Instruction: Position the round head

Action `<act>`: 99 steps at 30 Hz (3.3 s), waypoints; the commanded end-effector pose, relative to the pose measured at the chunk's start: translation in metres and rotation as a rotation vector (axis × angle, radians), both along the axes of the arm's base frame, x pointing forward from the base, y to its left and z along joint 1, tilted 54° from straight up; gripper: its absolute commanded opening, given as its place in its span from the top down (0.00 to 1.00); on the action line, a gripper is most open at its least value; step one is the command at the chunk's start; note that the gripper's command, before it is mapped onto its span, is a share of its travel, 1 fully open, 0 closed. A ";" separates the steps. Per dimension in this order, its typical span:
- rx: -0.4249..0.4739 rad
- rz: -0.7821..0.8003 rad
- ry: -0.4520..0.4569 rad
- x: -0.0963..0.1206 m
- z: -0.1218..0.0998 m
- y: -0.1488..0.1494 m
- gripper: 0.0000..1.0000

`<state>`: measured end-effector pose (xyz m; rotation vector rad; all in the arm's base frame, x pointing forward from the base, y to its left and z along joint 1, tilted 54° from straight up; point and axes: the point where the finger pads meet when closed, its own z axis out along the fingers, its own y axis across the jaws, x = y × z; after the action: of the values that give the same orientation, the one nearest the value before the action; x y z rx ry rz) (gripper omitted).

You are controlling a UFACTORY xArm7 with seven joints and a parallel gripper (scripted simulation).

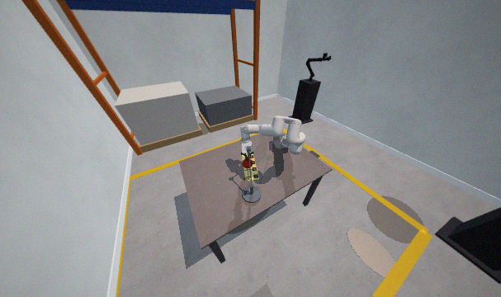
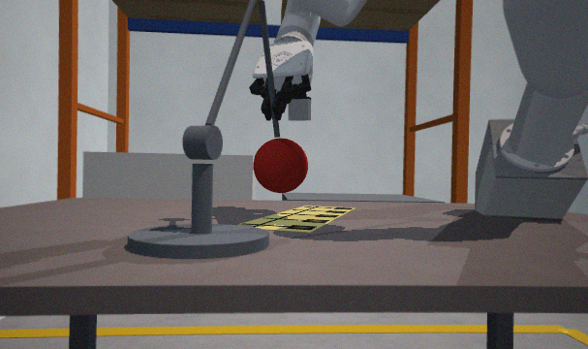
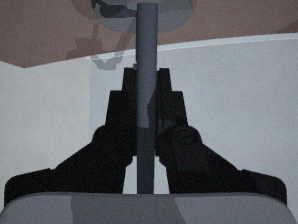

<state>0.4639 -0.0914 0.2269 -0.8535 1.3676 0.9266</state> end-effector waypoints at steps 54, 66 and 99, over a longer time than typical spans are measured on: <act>-0.004 -0.003 -0.004 -0.014 -0.063 -0.033 1.00; -0.004 -0.003 -0.004 -0.015 -0.066 -0.034 1.00; -0.004 -0.003 -0.004 -0.015 -0.065 -0.034 0.00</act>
<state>0.4494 -0.1232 0.1615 -0.8557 1.3656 0.9246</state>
